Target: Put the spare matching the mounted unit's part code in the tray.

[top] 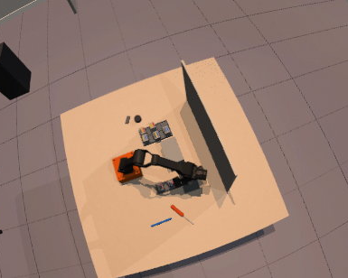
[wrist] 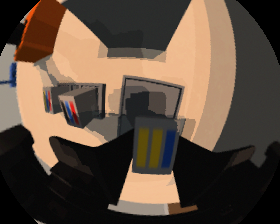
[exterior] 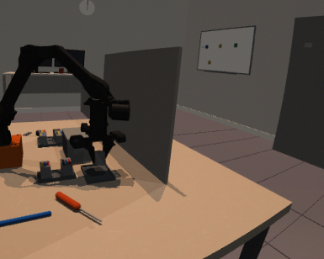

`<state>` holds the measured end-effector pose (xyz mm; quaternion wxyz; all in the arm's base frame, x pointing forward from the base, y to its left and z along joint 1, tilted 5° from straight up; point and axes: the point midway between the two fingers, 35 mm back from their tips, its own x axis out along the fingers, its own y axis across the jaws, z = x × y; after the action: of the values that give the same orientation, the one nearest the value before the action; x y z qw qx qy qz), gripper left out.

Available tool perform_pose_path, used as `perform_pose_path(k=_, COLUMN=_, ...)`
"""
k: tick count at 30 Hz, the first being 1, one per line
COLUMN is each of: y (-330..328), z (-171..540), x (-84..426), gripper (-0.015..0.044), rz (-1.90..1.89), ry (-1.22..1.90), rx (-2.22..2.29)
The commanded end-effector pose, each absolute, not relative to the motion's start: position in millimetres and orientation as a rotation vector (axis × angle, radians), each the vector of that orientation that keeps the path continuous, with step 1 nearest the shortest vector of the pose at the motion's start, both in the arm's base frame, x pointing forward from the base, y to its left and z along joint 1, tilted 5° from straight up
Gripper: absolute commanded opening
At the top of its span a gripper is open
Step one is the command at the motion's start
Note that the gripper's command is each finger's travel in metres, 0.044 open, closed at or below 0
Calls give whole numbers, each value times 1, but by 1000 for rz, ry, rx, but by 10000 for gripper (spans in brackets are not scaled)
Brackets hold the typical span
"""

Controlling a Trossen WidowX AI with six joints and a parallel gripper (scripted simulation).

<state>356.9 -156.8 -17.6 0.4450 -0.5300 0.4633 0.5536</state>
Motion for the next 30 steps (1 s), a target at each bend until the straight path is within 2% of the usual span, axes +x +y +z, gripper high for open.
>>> perform_pose_path(k=1, y=-157, z=-25, x=355, gripper=0, rz=1383, ry=1151, rx=-1313)
perform_pose_path(k=25, y=-155, z=-42, x=350, gripper=0, rz=1384, ry=1151, rx=-1312)
perform_pose_path(k=30, y=-155, z=-39, x=351, gripper=131, rz=1375, ry=1149, rx=-1311)
